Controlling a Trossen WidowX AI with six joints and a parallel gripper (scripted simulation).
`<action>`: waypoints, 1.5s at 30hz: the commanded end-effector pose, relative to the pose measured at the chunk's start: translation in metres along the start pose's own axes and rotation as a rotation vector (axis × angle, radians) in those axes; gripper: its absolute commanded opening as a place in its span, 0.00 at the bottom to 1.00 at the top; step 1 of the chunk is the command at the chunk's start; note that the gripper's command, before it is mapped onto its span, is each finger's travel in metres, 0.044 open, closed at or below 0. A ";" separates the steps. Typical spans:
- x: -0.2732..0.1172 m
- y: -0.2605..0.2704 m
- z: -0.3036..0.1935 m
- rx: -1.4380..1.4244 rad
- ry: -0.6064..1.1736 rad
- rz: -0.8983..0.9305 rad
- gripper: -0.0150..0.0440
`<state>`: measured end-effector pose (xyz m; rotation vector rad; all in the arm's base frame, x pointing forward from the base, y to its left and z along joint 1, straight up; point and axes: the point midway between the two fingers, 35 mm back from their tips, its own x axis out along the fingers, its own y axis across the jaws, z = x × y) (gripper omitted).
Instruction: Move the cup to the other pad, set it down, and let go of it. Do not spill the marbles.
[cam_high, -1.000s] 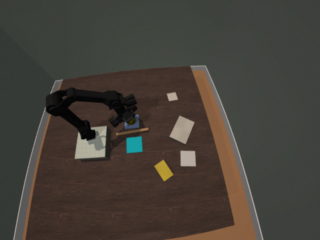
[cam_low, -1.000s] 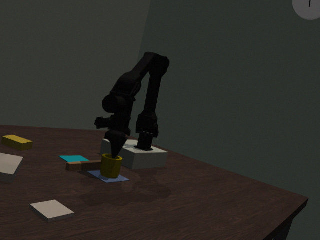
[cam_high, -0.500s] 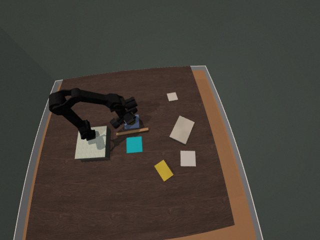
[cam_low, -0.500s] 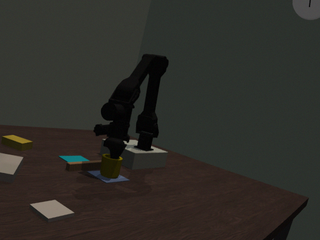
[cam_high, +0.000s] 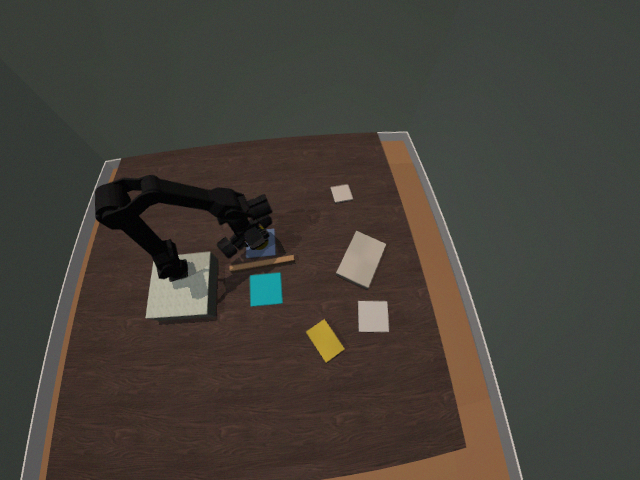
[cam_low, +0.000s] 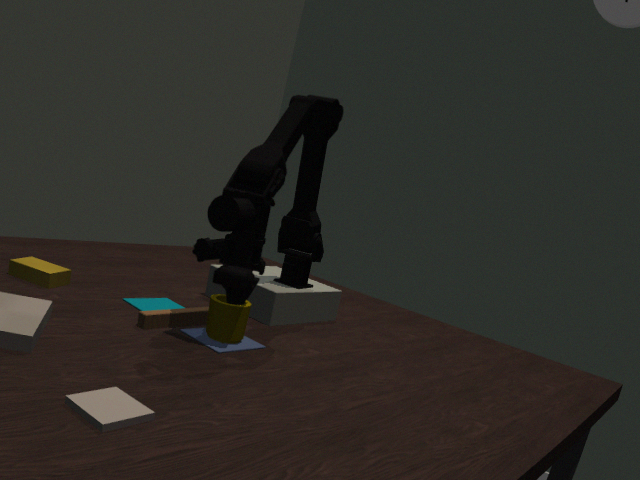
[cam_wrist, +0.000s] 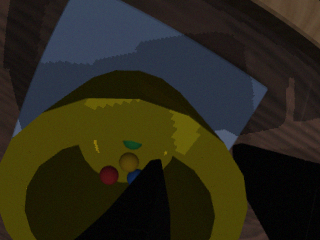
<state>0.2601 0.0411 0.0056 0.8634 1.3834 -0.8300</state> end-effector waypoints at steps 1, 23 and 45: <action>0.000 0.000 0.000 0.000 0.000 0.001 0.45; -0.009 0.001 0.000 0.001 -0.001 0.000 0.25; -0.048 0.002 -0.001 0.000 0.000 0.001 0.25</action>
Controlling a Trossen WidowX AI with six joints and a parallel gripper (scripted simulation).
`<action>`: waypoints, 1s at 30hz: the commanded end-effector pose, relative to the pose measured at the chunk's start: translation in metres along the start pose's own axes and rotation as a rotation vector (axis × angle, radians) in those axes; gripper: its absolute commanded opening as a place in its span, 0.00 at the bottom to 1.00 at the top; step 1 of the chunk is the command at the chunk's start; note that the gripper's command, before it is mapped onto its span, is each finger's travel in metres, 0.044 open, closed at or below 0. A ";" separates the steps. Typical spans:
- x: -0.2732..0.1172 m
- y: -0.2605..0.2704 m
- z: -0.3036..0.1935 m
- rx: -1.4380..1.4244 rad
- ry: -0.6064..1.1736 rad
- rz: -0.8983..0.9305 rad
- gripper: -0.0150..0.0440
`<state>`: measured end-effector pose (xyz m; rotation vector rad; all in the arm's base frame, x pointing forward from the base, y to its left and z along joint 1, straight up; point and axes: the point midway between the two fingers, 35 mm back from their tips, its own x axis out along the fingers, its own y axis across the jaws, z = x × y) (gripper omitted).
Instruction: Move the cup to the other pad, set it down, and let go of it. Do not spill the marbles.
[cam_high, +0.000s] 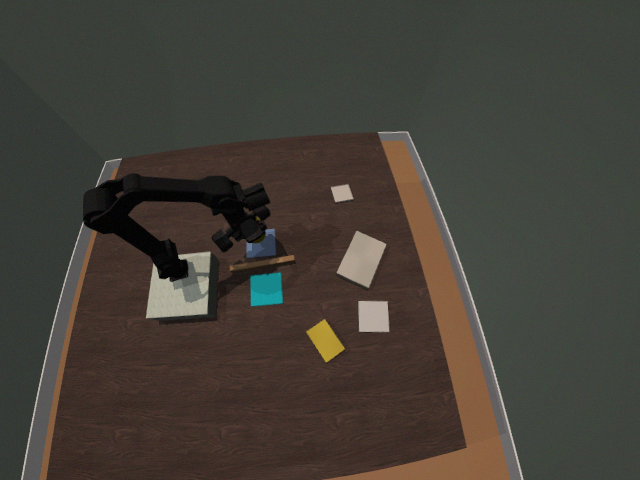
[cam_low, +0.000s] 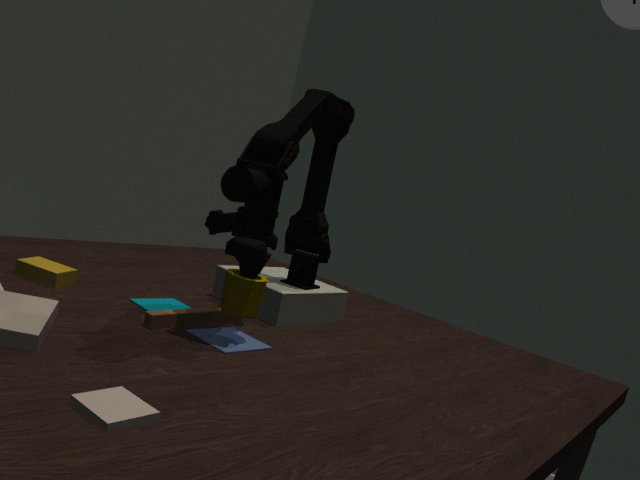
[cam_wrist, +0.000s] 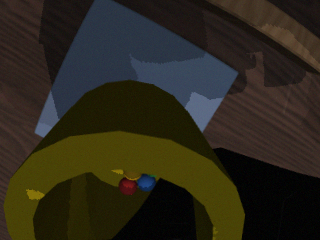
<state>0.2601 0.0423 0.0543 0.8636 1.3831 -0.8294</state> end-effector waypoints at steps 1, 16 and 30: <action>0.001 0.000 0.000 0.000 0.000 0.000 0.25; 0.000 -0.004 0.007 0.001 -0.001 -0.001 0.25; -0.001 -0.018 0.030 0.005 -0.005 -0.004 0.25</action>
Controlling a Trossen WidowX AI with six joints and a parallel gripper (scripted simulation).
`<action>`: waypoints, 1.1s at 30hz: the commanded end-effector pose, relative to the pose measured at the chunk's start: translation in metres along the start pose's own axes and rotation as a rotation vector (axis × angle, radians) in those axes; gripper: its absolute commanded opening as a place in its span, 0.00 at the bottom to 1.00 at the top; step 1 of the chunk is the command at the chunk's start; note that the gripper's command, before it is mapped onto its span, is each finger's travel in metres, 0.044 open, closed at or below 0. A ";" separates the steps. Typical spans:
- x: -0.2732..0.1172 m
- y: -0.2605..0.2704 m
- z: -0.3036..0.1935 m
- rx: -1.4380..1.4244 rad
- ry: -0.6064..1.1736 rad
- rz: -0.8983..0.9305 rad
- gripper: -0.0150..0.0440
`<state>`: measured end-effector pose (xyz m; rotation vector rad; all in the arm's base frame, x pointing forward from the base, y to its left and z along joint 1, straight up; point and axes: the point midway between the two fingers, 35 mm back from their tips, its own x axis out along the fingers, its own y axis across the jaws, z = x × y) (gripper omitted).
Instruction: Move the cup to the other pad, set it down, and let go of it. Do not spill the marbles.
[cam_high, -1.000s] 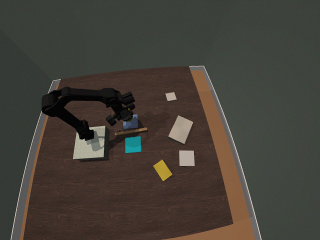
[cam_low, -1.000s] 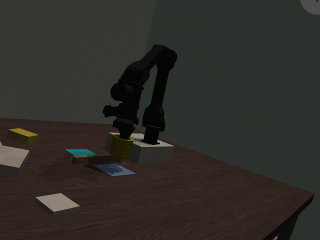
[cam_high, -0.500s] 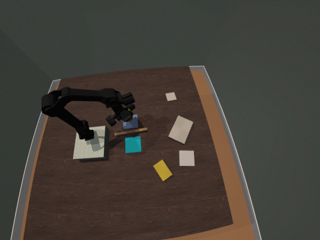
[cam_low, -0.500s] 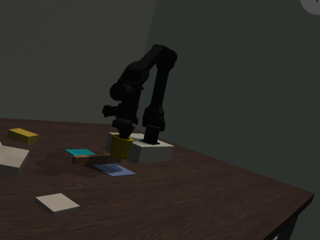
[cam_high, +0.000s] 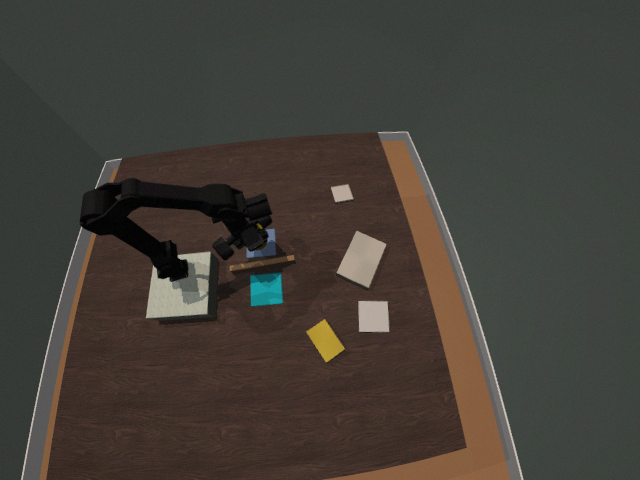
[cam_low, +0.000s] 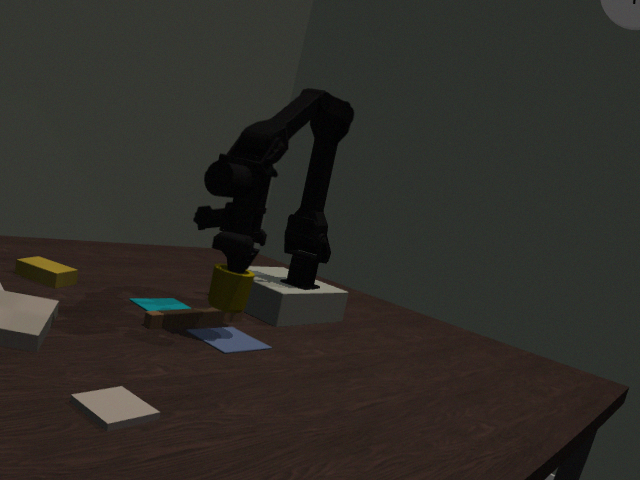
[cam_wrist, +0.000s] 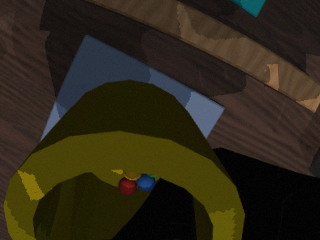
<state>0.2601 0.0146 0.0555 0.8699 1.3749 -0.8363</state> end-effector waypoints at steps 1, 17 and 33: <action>0.000 -0.006 0.007 -0.005 -0.001 -0.007 0.25; -0.001 -0.021 0.032 -0.004 -0.003 -0.008 0.25; -0.002 -0.037 0.057 -0.004 -0.006 -0.010 0.25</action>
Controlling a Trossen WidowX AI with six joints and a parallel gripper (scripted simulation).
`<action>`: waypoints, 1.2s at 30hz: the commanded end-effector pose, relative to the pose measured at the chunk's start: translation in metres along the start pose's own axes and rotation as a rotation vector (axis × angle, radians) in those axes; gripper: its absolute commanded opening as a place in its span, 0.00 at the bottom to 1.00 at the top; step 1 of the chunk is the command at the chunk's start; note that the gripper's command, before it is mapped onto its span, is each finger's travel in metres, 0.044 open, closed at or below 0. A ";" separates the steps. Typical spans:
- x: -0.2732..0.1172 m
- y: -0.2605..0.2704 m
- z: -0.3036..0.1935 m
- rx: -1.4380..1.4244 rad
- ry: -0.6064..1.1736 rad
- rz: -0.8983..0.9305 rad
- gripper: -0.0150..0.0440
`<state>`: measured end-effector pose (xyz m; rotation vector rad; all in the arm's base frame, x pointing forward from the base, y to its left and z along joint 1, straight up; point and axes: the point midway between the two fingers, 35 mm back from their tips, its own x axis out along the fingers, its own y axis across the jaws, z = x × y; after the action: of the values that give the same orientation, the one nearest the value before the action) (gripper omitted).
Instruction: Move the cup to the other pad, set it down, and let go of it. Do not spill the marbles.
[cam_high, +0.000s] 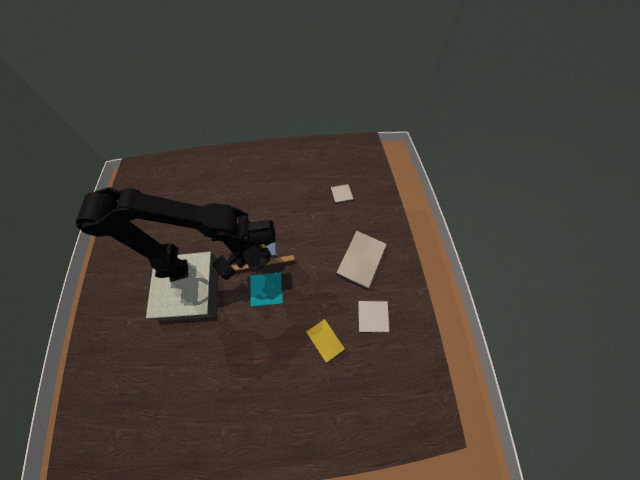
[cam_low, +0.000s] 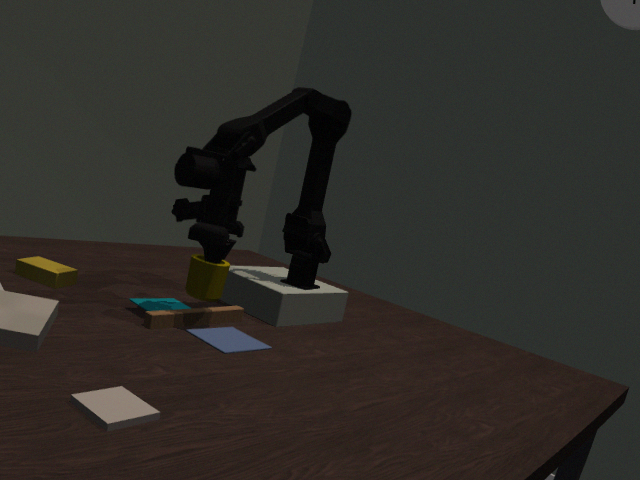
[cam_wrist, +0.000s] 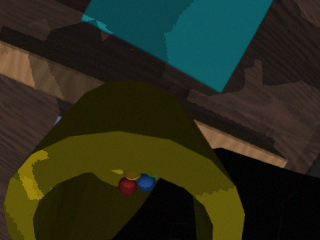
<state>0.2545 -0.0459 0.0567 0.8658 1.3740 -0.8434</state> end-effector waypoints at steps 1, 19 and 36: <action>0.000 -0.005 0.007 -0.006 -0.002 -0.004 0.25; -0.001 -0.024 0.036 -0.005 -0.005 -0.006 0.25; -0.003 -0.044 0.062 -0.006 -0.007 -0.008 0.25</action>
<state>0.2443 -0.1132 0.0583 0.8608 1.3724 -0.8480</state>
